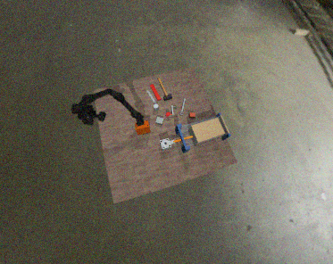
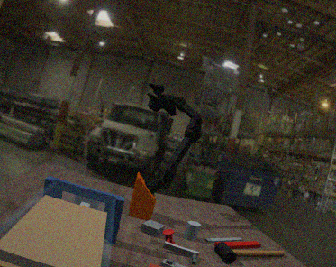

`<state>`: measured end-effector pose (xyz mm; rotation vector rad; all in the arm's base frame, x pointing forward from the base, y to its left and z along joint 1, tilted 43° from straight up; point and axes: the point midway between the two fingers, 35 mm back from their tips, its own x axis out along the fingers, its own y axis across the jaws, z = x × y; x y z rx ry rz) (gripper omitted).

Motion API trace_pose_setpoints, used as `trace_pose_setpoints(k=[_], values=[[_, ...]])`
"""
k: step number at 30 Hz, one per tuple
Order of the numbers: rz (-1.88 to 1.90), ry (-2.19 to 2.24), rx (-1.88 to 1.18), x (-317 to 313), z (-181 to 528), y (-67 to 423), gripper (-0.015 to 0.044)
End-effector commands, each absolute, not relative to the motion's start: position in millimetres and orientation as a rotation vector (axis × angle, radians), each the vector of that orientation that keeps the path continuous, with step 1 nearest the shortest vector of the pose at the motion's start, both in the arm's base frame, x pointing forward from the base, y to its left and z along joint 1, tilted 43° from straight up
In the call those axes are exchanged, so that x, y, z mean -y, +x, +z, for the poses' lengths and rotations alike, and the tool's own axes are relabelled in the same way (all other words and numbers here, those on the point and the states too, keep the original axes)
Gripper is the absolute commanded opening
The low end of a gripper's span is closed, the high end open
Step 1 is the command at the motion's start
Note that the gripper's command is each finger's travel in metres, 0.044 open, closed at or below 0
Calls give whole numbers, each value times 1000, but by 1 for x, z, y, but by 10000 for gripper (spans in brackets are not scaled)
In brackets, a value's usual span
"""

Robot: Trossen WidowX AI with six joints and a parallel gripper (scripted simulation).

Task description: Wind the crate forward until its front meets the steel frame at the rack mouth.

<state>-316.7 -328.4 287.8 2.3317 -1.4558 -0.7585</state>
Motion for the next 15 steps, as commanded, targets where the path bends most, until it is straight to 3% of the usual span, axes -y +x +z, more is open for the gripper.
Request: trace_pose_setpoints(k=[1, 6, 15], values=[[-761, 2338, 1452, 330, 286, -315, 426], [-787, 2481, 1313, 368, 260, -270, 440], [-804, 2674, 865, 434, 225, -130, 440]])
